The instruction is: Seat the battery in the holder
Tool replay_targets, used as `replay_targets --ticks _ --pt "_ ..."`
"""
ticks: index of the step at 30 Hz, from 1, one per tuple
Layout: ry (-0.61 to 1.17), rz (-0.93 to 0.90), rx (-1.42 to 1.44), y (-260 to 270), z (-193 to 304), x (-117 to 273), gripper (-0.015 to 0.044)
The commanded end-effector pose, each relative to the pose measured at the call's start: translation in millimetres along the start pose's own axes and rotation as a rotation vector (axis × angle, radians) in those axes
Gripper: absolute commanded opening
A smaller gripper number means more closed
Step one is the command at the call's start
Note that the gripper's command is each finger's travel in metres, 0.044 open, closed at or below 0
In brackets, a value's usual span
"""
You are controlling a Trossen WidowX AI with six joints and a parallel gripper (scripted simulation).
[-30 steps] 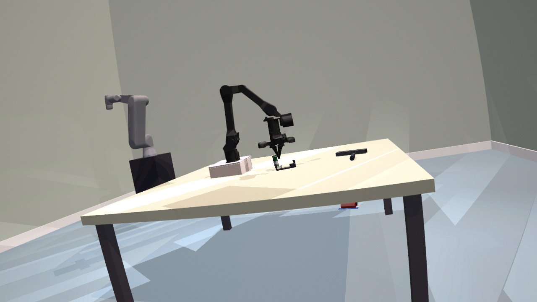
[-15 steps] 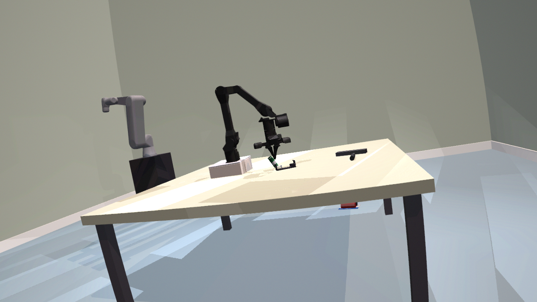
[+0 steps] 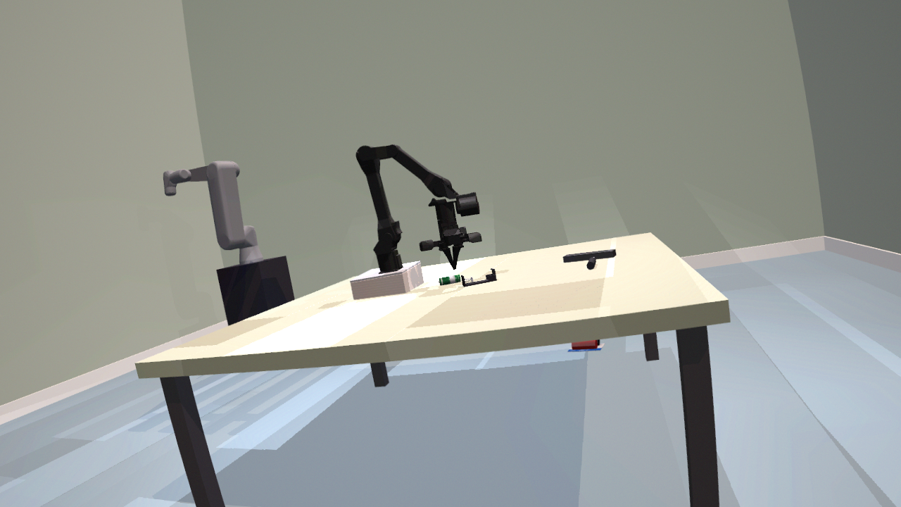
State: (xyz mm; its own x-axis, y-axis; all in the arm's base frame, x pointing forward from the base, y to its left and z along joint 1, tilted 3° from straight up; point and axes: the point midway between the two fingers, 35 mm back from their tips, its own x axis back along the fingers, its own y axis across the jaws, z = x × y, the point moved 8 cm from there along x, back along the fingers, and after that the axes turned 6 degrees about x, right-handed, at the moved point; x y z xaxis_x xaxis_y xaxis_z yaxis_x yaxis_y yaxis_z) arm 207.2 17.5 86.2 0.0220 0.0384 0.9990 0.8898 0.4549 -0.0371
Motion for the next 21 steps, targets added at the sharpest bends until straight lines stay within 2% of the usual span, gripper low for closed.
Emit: replay_targets --ticks 1,8,21 --pt "-0.005 -0.009 0.0 2.9 -1.2 19.9 0.0" --pt "-0.009 -0.015 0.003 -1.8 0.2 78.3 0.0" --pt "-0.004 -0.008 0.008 -1.7 0.5 75.6 0.0"
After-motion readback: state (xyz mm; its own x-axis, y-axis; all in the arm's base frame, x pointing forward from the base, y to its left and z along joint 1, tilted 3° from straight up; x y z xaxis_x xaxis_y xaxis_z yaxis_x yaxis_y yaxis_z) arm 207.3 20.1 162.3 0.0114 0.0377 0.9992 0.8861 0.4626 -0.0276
